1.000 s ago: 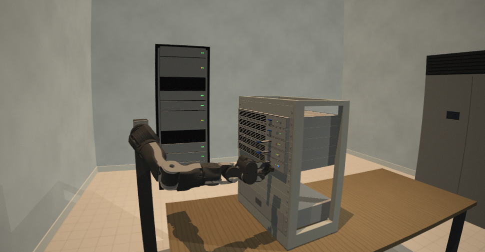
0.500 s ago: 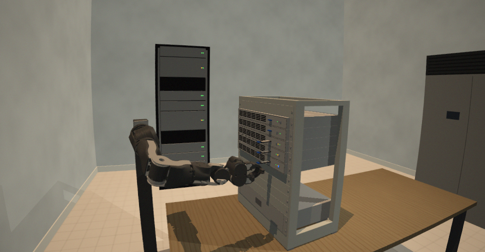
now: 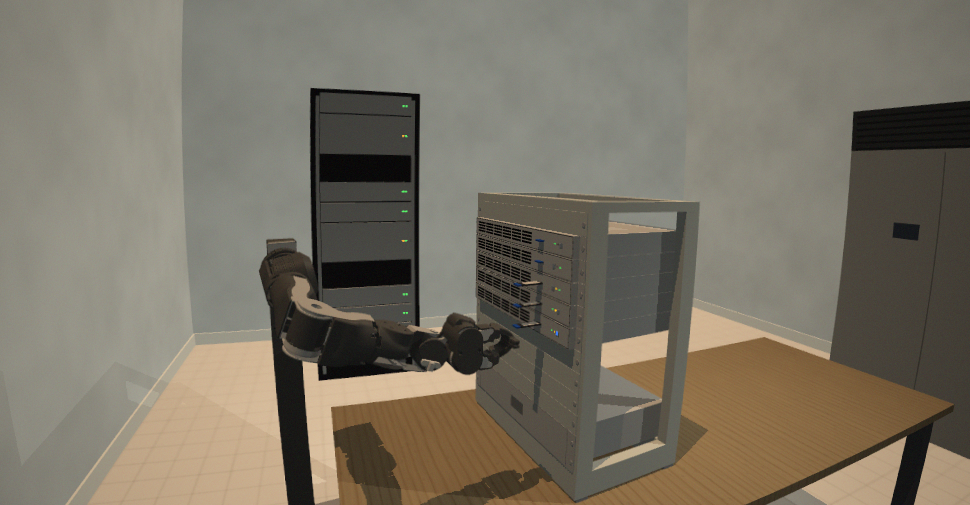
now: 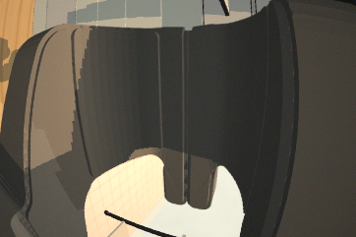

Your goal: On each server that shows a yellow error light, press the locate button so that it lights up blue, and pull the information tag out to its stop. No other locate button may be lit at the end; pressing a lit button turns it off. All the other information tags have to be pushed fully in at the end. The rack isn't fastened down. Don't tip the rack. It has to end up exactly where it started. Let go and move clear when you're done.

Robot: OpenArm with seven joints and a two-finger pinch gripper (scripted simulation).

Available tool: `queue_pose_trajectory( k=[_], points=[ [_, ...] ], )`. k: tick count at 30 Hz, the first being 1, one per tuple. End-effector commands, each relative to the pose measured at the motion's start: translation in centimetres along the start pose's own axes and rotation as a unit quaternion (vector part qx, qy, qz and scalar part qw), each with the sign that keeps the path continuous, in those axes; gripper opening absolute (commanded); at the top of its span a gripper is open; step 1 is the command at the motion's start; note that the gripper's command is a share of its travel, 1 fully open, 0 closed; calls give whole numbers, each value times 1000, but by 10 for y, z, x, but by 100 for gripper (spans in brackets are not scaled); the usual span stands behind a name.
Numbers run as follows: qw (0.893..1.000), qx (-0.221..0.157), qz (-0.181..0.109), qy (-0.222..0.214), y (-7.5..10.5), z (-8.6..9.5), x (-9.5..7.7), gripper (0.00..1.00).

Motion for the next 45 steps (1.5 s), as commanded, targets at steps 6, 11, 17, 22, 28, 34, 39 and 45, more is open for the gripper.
queue_pose_trajectory(
  k=[6, 11, 17, 22, 28, 34, 39, 45],
  points=[
    [1000, -8, -2, -1, 2, 2, -1, 0],
    [1000, -8, -2, -1, 2, 5, 0, 0],
    [1000, -8, -2, -1, 4, 37, 4, 0],
    [1000, -8, -3, -1, 5, 46, 5, 0],
    [1000, -8, -3, -1, 4, 46, 5, 0],
    [1000, -8, -3, -1, 2, 46, 5, 0],
    [1000, -7, -4, -1, -3, 46, 5, 0],
    [1000, -7, -3, -1, -12, 46, 4, 0]
  ],
)
Point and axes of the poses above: the point where the finger pads meet when closed, its own y axis back along the fingers, its own z axis across the jaws, x = y × z, the point moved 10 cm from there along y, back along the fingers, and after that the axes turned 12 degrees about -y, right-handed, at the moved point
